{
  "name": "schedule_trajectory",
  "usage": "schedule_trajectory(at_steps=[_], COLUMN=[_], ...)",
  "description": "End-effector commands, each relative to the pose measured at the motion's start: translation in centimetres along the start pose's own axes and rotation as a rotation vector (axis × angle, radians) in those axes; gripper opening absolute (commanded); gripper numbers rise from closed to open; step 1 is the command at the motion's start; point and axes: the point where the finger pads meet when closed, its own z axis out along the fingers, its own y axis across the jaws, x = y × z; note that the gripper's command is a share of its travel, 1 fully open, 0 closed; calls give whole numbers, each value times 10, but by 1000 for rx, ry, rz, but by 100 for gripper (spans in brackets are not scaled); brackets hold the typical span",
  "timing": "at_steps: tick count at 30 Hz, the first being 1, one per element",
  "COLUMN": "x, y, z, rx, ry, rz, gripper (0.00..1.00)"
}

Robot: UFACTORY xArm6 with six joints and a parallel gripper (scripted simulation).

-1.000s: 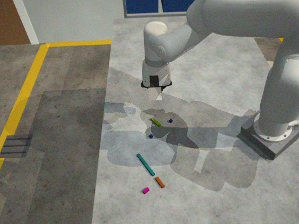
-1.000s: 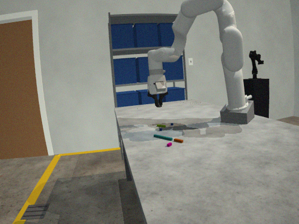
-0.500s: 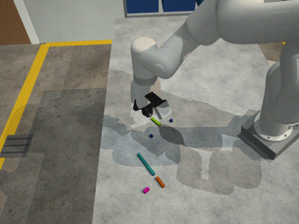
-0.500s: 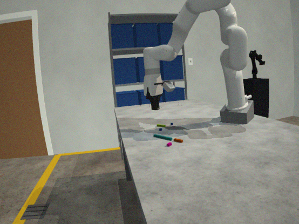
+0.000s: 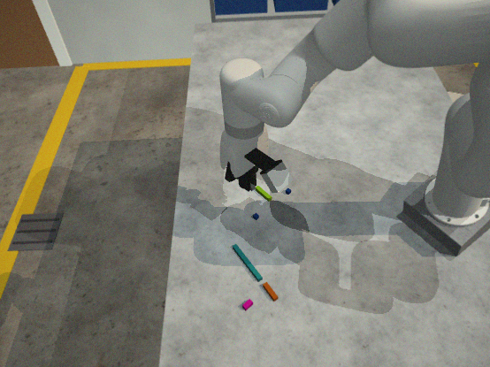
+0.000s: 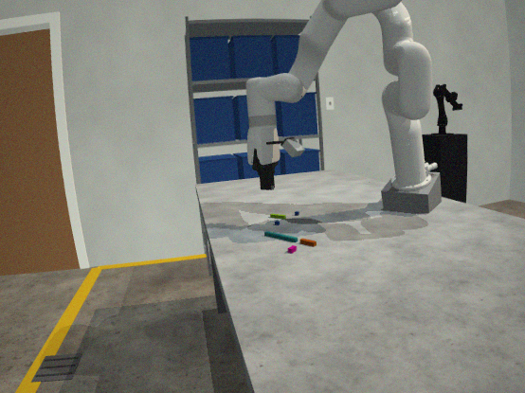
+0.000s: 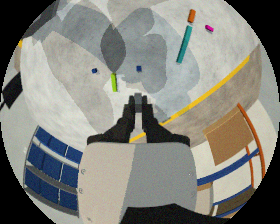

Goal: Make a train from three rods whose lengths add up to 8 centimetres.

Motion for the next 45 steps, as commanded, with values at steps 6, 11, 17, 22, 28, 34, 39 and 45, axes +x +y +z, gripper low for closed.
schedule_trajectory(at_steps=[6,11,17,22,28,34,39,45], x=[-1,-1,-2,-3,-3,-3,-3,-3], y=[1,1,1,1,1,1,1,1], z=[8,18,45,66,79,87,87,87], rx=[-1,-1,-1,-1,-1,-1,-1,-1], ry=[-3,-3,-3,-3,-3,-3,-3,-3], rz=[-1,-1,-1,-1,-1,-1,-1,-1], gripper=[4,4,4,4,4,4,4,4])
